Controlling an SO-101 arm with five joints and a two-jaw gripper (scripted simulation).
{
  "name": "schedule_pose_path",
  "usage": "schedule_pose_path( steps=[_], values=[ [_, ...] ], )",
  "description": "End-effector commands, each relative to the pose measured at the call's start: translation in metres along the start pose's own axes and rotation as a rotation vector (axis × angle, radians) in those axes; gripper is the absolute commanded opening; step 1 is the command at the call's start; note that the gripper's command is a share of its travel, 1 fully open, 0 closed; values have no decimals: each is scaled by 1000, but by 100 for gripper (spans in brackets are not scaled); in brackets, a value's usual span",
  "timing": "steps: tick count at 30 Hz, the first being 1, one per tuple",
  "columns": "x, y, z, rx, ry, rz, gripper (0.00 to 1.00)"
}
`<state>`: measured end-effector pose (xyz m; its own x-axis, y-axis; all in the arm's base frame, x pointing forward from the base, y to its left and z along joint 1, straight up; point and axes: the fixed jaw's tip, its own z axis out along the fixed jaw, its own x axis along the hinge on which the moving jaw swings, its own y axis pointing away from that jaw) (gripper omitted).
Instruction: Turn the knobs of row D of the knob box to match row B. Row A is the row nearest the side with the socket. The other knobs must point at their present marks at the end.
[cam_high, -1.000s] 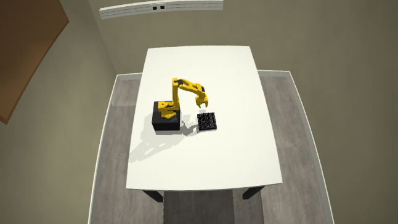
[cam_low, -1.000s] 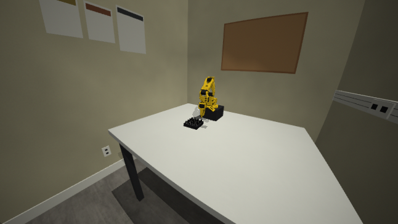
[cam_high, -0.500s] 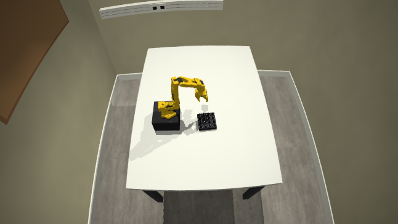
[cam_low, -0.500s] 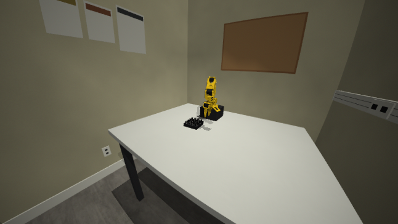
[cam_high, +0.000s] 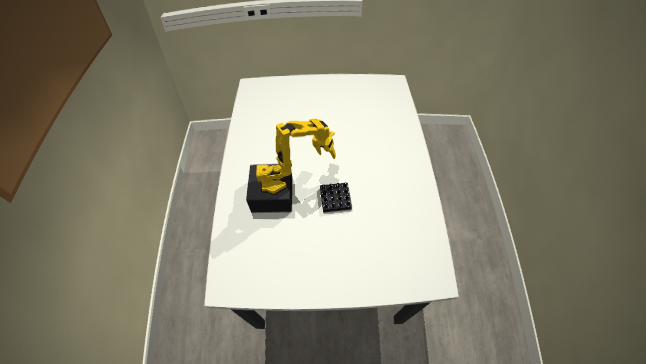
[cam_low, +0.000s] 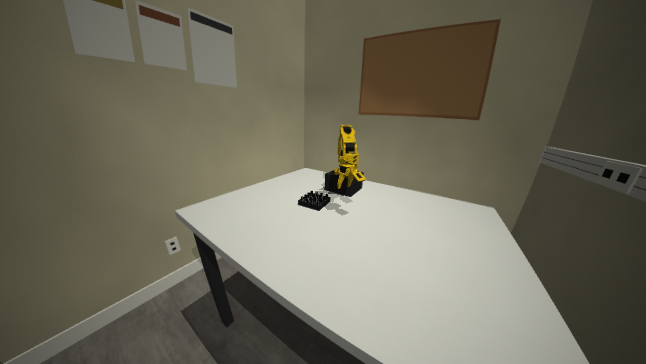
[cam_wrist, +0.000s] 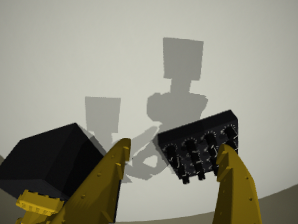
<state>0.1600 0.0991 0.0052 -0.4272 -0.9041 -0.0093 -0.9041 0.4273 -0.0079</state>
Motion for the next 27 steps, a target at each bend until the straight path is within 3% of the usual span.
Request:
schedule_pose_path(
  steps=[1, 27],
  values=[
    [-9, 9, -2, -9, 12, 75, 34],
    [-29, 37, -10, -7, 15, 308, 40]
  ],
)
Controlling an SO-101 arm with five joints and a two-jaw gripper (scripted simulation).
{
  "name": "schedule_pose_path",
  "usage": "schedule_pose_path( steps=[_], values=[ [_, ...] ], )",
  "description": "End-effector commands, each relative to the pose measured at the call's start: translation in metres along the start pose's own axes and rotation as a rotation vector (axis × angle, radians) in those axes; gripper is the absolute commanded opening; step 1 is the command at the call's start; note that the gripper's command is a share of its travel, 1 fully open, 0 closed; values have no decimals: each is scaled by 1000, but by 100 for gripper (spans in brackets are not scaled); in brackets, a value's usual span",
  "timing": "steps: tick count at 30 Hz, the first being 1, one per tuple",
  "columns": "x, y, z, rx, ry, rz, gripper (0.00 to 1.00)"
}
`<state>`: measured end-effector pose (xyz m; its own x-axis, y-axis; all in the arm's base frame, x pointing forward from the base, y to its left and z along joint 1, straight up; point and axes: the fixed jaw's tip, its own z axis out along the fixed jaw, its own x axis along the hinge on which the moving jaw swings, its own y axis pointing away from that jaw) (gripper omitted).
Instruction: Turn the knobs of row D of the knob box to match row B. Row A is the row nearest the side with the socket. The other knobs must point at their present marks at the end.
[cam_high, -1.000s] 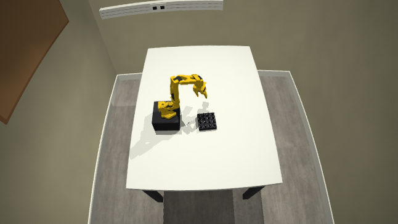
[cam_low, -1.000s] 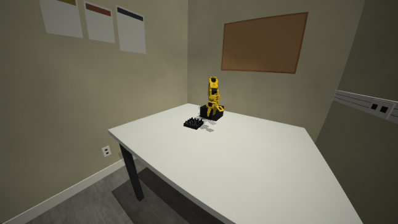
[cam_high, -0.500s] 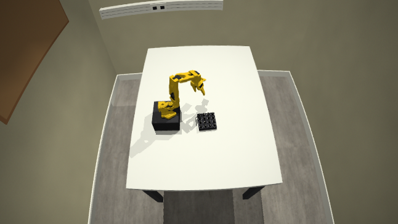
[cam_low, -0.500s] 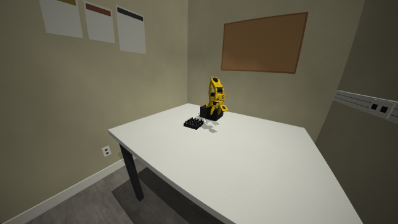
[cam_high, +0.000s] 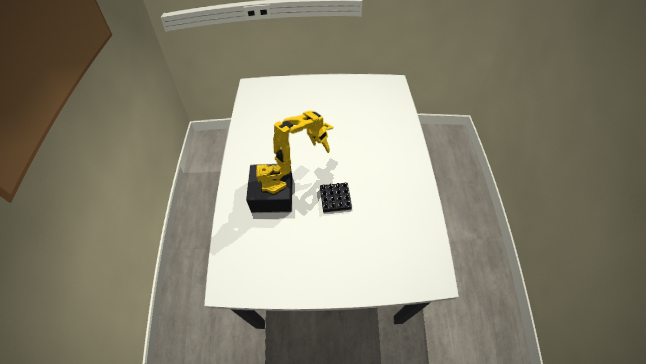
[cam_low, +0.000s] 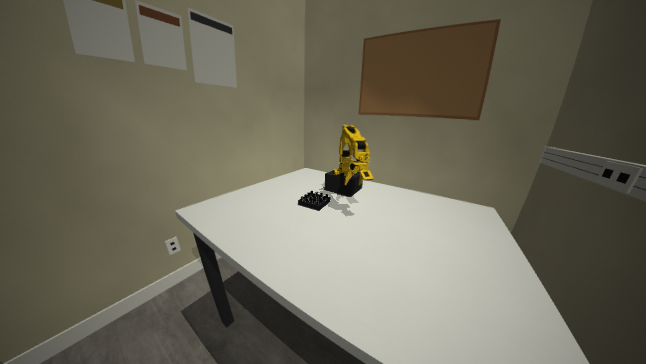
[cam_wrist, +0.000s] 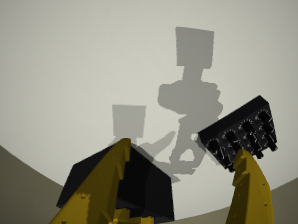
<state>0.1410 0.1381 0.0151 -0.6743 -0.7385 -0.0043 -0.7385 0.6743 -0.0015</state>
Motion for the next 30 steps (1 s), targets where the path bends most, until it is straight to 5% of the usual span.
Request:
schedule_pose_path(
  steps=[1, 30],
  values=[
    [-1, 4, 0, -2, 9, 13, 40],
    [-1, 6, -1, -2, 9, 25, 40]
  ],
)
